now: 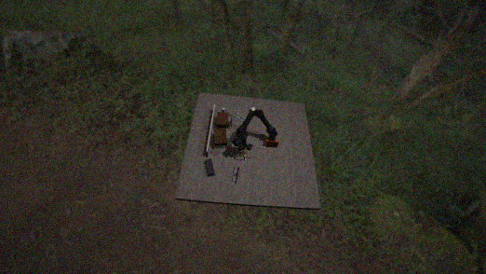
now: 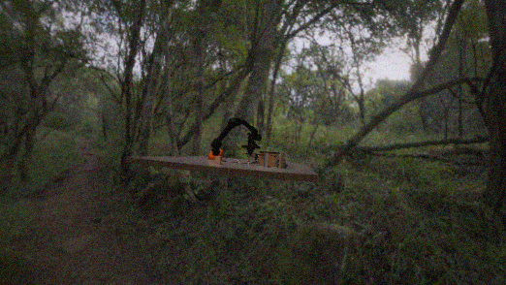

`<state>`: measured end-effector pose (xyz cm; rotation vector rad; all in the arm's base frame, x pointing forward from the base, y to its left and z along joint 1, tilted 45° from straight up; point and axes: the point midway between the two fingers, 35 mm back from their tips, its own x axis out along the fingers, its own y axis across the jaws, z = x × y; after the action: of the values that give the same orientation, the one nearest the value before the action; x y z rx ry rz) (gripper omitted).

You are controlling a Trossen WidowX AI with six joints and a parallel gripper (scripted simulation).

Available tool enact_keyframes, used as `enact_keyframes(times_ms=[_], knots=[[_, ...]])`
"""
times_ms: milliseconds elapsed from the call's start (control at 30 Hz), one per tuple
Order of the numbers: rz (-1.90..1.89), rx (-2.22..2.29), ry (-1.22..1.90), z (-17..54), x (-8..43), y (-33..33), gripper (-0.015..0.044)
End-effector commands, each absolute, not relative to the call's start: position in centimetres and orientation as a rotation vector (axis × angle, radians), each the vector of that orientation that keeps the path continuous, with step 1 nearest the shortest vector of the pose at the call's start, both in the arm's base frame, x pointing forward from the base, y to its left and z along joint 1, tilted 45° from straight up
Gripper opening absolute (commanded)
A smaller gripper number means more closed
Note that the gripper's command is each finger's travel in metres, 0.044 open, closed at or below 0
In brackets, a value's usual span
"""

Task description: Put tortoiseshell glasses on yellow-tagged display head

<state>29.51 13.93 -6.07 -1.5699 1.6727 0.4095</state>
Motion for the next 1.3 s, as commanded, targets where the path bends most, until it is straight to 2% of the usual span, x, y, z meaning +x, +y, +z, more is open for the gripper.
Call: enact_keyframes(times_ms=[0, 1267], knots=[[0.405, -1.580, 1.669, -5.7, 29.6, 13.6, 0.0000], [0.404, -1.581, 1.669, -4.7, 29.5, 12.4, 0.0000]])
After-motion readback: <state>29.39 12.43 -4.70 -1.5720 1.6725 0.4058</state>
